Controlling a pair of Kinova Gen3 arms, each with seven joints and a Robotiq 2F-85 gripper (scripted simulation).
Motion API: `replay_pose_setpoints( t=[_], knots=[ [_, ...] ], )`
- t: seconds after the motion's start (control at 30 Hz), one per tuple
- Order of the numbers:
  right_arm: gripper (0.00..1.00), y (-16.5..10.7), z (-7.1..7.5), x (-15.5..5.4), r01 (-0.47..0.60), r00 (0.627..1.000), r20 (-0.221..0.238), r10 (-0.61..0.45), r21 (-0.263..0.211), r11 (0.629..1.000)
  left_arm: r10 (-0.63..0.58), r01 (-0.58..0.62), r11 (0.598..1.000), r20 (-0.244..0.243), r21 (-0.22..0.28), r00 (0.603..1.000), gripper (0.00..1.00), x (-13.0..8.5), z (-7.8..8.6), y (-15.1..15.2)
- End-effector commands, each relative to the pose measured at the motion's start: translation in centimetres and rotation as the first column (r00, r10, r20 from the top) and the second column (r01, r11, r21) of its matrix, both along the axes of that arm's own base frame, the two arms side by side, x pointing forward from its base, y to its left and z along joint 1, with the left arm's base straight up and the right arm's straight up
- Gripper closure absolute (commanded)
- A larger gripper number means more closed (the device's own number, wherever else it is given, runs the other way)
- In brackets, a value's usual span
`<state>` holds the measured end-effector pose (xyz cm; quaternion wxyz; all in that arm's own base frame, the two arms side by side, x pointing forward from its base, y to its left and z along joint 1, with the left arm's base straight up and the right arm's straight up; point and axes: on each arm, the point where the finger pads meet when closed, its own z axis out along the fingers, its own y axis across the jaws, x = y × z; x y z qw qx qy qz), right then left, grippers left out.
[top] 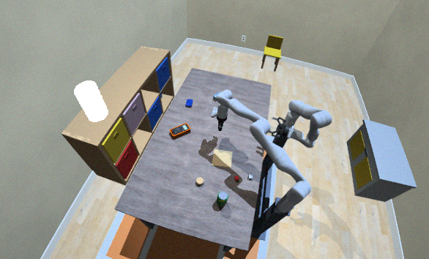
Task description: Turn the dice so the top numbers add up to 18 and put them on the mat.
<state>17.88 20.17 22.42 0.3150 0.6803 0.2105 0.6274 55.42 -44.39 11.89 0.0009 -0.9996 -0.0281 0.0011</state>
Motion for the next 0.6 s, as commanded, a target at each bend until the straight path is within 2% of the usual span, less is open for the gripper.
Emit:
replay_pose_setpoints(
  t=[0.0, 0.47, 0.57],
  knots=[
    [0.002, 0.0, 0.0, 0.0, 0.000, 1.000, 0.000, 0.000, 0.001, 1.000, 0.005, -0.005, 1.000, 0.002, -0.001, 1.000, 0.715, 0.0, 0.2, 0.0],
    [0.002, 0.0, 0.0, 0.0, 0.000, 1.000, 0.000, 0.000, 0.001, 1.000, 0.123, -0.123, 0.992, 0.004, 0.005, 0.992, 0.715, -0.4, 0.4, 1.9],
    [0.002, 0.0, 0.0, 0.0, 0.000, 1.000, 0.000, 0.000, 0.001, 1.000, 0.182, -0.182, 0.983, 0.005, 0.008, 0.983, 0.715, -0.7, 0.5, 3.0]
  ],
)
